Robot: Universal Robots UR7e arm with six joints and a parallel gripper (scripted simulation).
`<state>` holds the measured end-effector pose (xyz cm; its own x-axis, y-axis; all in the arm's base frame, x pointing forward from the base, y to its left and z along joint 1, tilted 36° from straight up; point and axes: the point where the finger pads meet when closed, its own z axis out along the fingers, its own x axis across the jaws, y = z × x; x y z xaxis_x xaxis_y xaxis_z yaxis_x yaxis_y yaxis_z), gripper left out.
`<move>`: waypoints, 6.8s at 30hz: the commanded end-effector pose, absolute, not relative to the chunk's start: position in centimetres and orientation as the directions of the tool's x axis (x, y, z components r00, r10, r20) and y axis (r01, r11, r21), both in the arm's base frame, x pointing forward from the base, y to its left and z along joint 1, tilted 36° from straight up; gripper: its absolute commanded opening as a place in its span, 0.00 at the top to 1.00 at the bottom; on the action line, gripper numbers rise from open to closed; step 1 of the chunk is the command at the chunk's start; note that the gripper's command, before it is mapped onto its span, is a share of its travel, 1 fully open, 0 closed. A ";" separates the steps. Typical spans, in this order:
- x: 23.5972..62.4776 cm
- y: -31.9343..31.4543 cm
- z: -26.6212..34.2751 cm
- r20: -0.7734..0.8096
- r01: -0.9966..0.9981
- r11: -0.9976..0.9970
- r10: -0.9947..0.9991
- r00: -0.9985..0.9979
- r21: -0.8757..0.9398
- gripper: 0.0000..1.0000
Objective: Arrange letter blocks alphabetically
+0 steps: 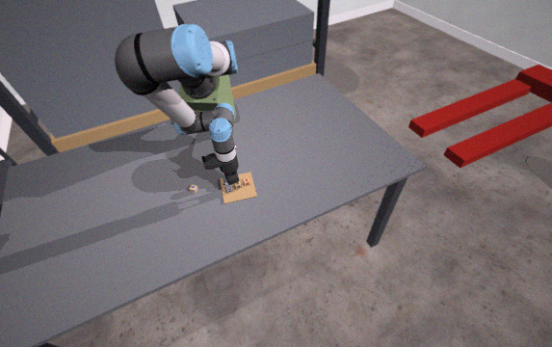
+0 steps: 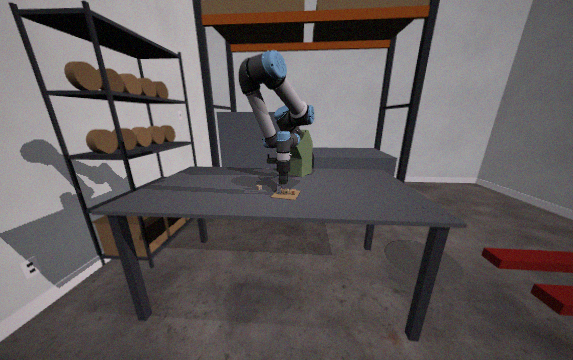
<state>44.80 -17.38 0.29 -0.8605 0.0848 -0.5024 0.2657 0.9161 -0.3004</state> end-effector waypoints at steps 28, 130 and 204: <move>45.0 -17.4 0.4 -0.505 0.266 0.916 0.083 -0.859 -0.301 0.51; 45.2 -17.6 0.1 -0.504 0.266 0.916 0.083 -0.859 -0.301 0.51; 42.2 -14.8 5.4 -0.502 0.264 0.916 0.083 -0.861 -0.301 0.21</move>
